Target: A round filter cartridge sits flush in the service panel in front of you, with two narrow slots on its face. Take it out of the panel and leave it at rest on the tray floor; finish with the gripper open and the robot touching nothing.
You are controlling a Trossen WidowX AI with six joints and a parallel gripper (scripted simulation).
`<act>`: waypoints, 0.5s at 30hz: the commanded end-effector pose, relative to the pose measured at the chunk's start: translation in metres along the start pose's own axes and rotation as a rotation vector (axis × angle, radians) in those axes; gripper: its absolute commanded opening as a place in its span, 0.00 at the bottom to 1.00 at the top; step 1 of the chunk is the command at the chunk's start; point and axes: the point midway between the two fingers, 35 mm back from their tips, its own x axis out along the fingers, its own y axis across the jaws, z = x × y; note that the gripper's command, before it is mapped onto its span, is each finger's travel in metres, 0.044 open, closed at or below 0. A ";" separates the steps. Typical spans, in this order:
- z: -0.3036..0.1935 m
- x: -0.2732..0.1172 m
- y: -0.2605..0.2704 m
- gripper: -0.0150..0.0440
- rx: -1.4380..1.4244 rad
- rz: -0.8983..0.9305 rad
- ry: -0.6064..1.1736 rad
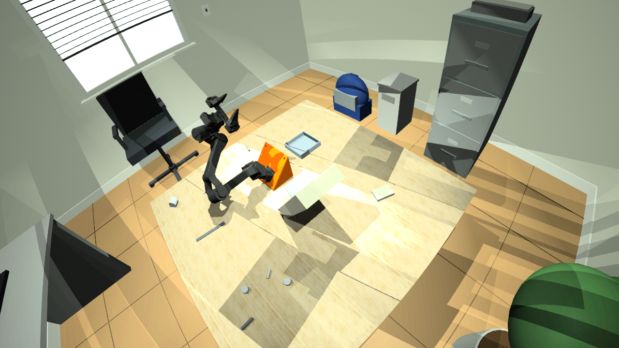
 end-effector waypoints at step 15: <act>-0.033 0.096 -0.077 0.44 -0.691 -0.367 0.088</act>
